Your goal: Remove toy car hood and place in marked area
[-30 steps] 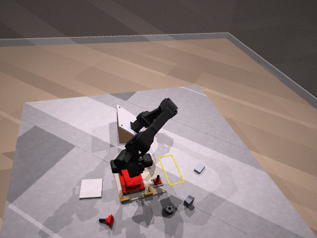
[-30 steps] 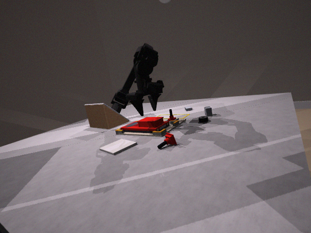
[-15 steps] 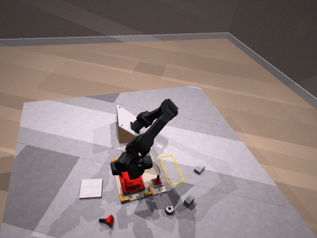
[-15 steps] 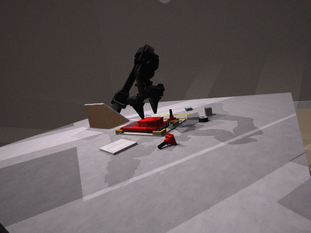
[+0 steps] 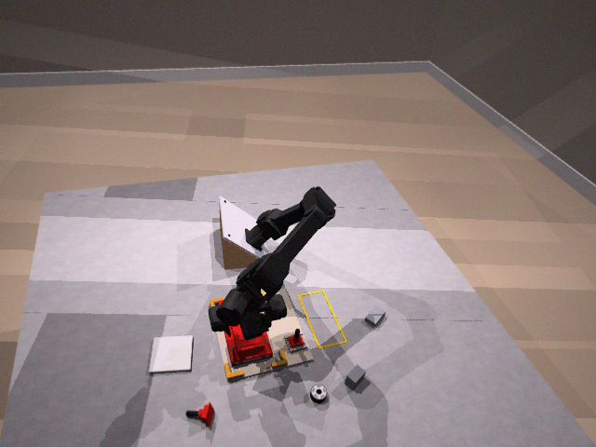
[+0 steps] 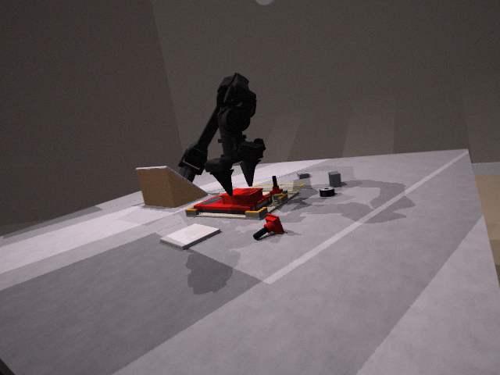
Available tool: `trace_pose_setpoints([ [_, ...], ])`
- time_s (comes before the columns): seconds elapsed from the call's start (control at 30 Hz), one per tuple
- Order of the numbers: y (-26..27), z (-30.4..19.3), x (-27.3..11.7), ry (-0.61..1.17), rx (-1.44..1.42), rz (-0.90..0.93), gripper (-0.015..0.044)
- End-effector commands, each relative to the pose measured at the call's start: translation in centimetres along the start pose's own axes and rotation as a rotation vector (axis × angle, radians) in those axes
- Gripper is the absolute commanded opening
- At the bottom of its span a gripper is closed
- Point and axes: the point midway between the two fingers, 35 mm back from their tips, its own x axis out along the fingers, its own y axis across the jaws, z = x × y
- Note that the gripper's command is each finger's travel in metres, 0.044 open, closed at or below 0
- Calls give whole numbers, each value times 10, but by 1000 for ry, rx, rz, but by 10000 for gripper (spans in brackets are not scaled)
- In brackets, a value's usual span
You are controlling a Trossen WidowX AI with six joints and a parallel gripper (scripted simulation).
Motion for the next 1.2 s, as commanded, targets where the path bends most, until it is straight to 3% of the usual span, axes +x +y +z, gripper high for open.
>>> trace_pose_setpoints([
  [0.0, 1, 0, 3, -1, 7, 6, 440],
  [1.13, 1, 0, 20, -2, 7, 7, 440],
  [1.17, 0, 0, 17, -1, 0, 0, 414],
])
